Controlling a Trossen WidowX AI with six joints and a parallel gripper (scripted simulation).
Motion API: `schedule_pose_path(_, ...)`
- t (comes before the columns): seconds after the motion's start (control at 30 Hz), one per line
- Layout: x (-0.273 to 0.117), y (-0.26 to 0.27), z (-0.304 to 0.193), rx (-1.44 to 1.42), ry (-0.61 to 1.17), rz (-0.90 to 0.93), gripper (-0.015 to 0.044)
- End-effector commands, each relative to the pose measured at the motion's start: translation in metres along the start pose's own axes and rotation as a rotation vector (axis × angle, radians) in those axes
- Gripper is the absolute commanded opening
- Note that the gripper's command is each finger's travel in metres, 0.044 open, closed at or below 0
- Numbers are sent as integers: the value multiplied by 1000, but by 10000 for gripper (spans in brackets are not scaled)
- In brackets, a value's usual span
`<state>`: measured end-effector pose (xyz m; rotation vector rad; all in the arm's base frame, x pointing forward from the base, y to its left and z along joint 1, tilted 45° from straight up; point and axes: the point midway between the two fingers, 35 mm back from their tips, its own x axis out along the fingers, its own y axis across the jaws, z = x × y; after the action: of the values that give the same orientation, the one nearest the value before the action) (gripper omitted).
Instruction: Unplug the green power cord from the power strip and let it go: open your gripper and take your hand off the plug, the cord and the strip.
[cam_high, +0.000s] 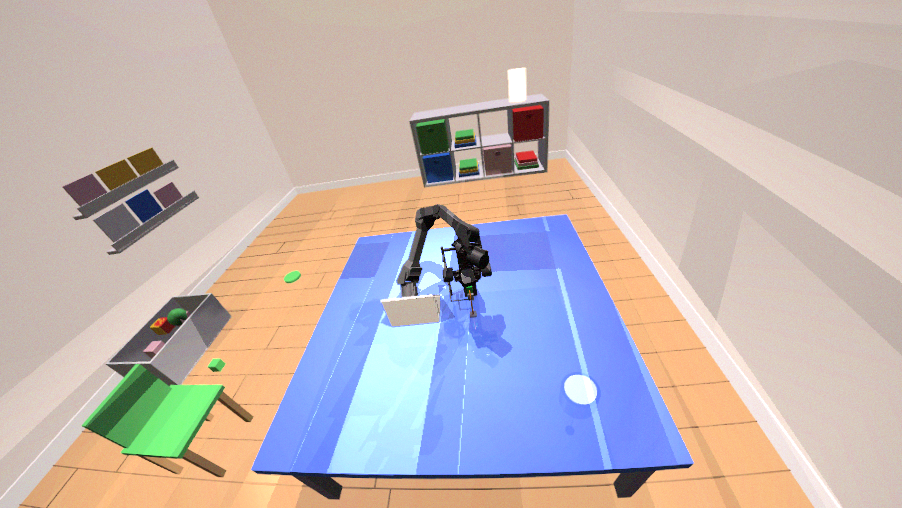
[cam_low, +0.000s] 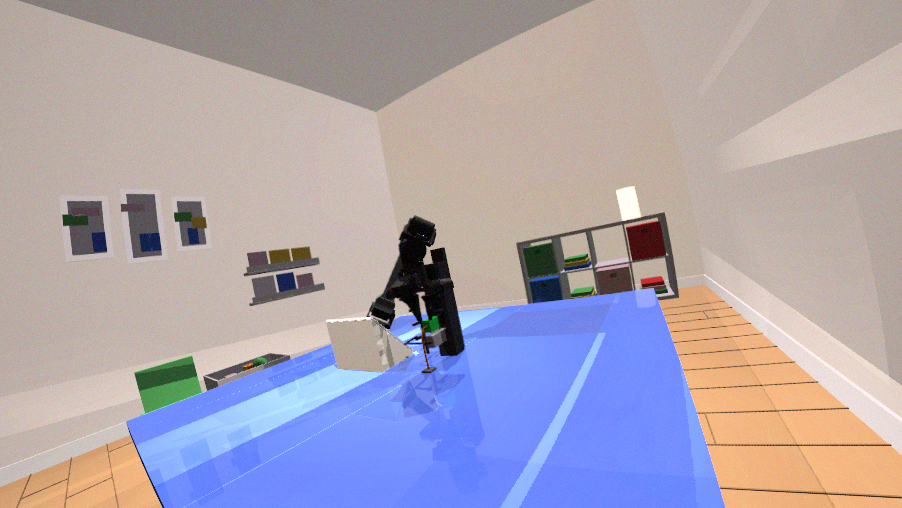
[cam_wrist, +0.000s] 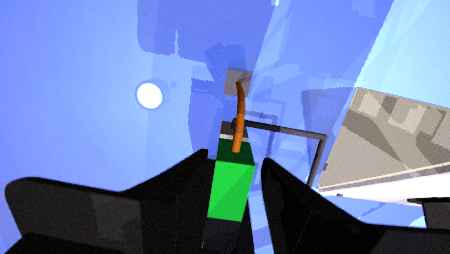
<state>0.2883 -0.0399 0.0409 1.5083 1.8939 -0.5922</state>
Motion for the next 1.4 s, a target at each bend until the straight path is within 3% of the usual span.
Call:
schedule_pose_path(0.0,1,-1,-8,7,9,0,160)
schedule_pose_path(0.77,14,-1,-16,7,10,0,160)
schedule_pose_path(0.9,11,0,-15,0,3,-2,55)
schedule_pose_path(1.17,11,0,-15,0,3,-2,2)
schedule_pose_path(1.37,11,0,-9,0,3,-2,0)
